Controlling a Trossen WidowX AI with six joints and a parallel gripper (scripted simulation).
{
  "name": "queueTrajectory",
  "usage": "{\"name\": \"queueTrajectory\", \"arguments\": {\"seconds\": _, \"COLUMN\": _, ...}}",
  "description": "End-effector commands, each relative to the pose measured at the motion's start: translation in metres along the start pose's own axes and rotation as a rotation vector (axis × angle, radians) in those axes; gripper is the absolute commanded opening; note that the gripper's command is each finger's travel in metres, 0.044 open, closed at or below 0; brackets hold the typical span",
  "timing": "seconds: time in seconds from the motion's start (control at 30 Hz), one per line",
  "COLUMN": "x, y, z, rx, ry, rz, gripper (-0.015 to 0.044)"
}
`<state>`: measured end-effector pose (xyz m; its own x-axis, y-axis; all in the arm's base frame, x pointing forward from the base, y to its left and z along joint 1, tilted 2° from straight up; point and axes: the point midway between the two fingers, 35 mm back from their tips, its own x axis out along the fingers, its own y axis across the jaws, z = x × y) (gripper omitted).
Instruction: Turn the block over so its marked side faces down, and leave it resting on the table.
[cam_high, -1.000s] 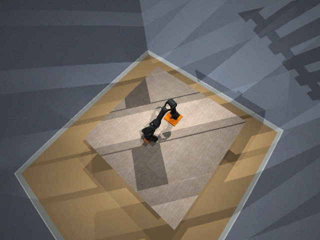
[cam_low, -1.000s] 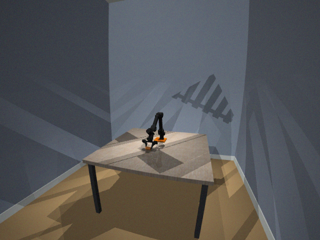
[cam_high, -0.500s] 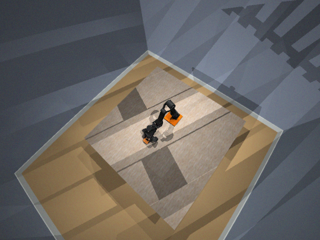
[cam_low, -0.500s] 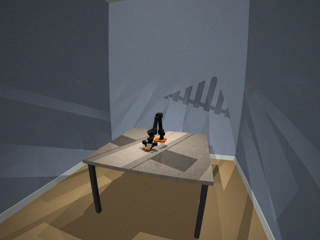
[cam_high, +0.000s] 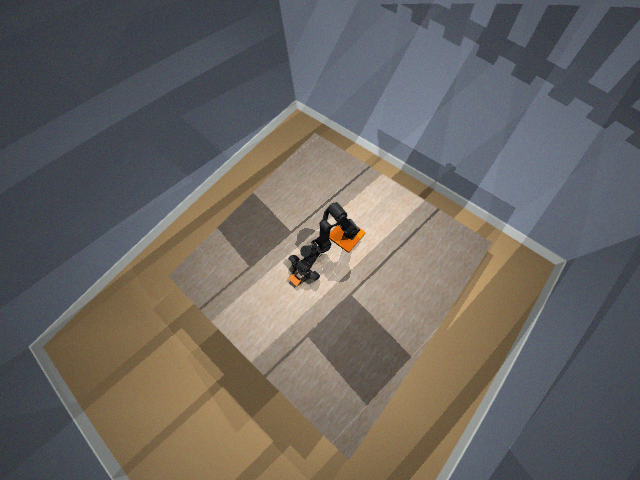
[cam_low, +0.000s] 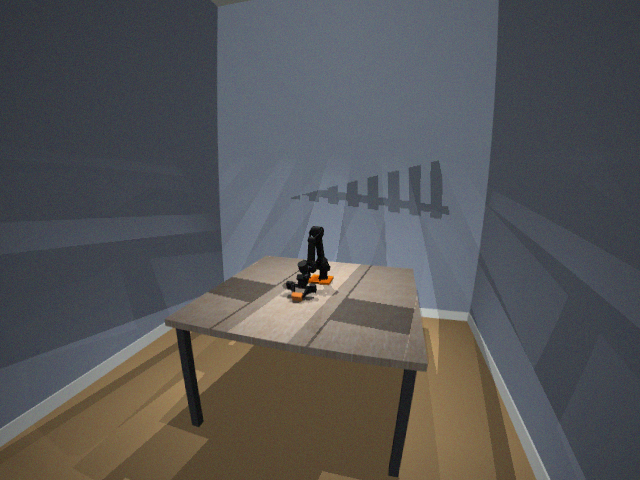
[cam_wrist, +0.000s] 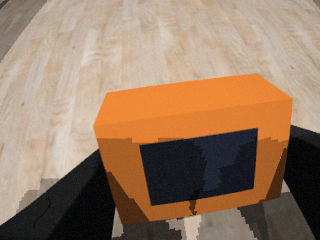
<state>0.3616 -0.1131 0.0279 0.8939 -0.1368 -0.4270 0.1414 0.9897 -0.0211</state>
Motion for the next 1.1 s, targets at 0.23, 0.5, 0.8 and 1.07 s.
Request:
{"name": "queueTrajectory", "arguments": {"seconds": 0.23, "x": -0.0021, "y": 0.0004, "z": 0.0034, "rx": 0.003, "ry": -0.035, "rz": 0.002, "gripper": 0.0}}
{"name": "queueTrajectory", "arguments": {"seconds": 0.5, "x": -0.0021, "y": 0.0004, "z": 0.0034, "rx": 0.003, "ry": -0.035, "rz": 0.002, "gripper": 0.0053}}
{"name": "queueTrajectory", "arguments": {"seconds": 0.8, "x": -0.0021, "y": 0.0004, "z": 0.0034, "rx": 0.003, "ry": -0.035, "rz": 0.002, "gripper": 0.0289}}
{"name": "queueTrajectory", "arguments": {"seconds": 1.07, "x": -0.0021, "y": 0.0004, "z": 0.0034, "rx": 0.003, "ry": -0.035, "rz": 0.002, "gripper": 0.044}}
